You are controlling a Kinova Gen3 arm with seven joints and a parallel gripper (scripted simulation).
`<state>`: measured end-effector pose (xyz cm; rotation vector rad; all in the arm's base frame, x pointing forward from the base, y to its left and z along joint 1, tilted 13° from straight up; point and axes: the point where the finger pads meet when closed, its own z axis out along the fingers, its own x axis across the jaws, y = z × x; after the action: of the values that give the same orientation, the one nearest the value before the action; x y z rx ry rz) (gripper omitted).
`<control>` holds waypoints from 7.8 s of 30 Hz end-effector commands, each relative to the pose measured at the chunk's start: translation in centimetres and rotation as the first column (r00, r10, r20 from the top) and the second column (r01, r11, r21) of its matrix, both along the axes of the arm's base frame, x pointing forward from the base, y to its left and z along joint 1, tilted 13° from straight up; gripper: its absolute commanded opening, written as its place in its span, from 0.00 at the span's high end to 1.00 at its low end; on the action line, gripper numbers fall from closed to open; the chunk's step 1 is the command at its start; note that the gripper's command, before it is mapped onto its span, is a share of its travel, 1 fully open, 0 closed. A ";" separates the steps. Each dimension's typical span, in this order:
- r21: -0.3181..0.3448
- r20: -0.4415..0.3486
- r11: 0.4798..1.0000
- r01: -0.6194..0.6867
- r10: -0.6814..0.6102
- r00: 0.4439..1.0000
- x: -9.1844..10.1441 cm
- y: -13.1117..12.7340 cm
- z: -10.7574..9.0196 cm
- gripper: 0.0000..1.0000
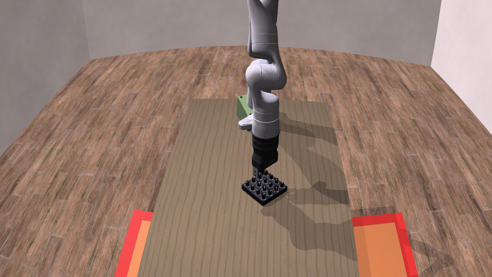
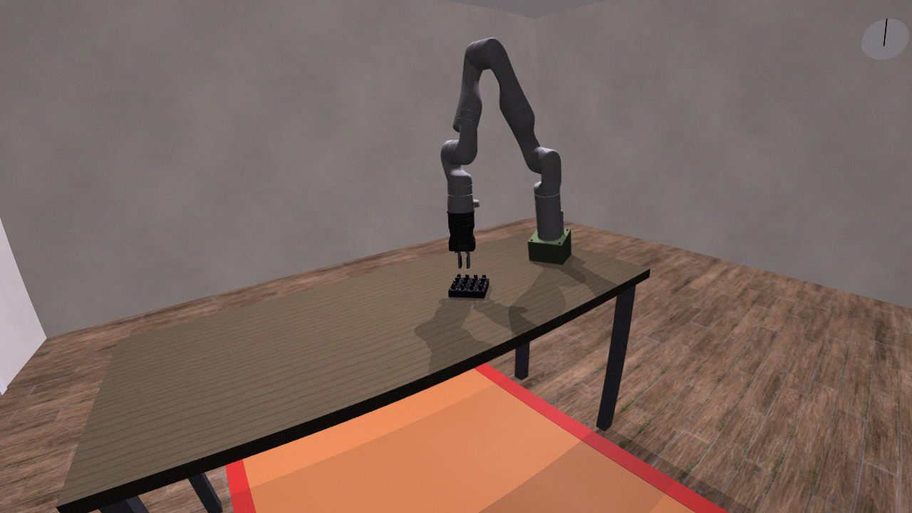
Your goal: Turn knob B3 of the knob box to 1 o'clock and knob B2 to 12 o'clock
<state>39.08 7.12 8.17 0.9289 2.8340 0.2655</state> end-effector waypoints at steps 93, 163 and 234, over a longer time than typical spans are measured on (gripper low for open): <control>-0.001 -0.006 1.000 -0.002 0.002 1.000 0.5 0.5 -3.8 0.54; -0.001 -0.006 1.000 -0.002 0.002 1.000 0.6 0.6 -4.2 0.70; 0.068 -0.075 0.907 0.415 -0.410 0.909 0.6 0.6 -4.2 0.70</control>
<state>39.67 7.66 3.89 1.5243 2.6141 0.3056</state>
